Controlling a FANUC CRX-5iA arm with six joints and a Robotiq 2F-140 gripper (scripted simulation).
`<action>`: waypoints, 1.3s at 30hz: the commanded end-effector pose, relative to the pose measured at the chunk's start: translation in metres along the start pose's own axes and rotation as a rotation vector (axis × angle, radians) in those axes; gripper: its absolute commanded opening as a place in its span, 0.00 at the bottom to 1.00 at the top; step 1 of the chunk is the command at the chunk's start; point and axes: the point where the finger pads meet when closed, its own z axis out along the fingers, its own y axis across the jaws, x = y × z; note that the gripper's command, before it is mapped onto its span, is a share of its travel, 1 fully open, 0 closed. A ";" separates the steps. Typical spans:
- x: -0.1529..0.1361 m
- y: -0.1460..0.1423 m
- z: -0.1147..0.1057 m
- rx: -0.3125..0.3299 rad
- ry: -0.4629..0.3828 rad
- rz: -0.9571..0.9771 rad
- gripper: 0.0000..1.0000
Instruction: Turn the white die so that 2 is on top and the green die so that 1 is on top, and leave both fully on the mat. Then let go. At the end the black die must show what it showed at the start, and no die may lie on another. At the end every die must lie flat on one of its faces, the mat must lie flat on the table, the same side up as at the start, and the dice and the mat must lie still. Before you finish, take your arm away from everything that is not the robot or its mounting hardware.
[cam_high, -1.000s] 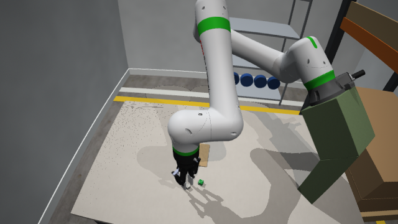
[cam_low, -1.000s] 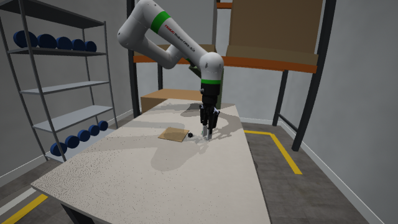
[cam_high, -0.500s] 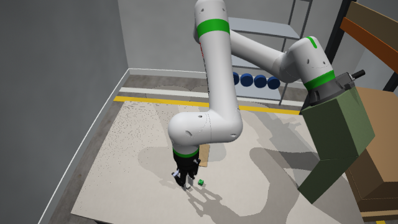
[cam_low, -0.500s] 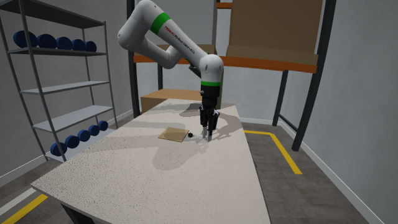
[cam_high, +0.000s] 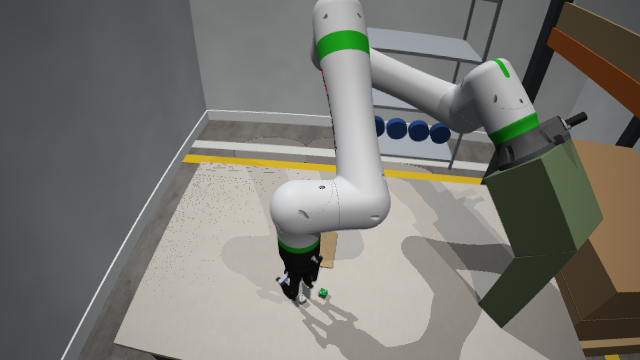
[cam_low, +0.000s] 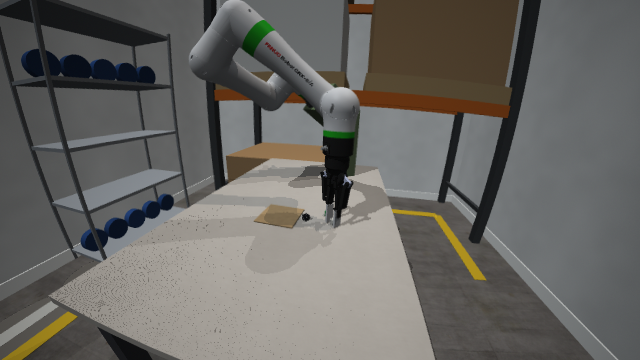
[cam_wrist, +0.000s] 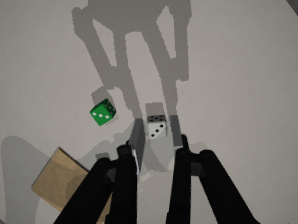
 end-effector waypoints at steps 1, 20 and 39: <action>0.000 0.000 0.000 0.000 0.000 0.000 0.21; 0.000 0.000 0.000 0.000 0.000 0.000 0.09; 0.000 0.000 0.000 0.000 0.000 0.000 0.09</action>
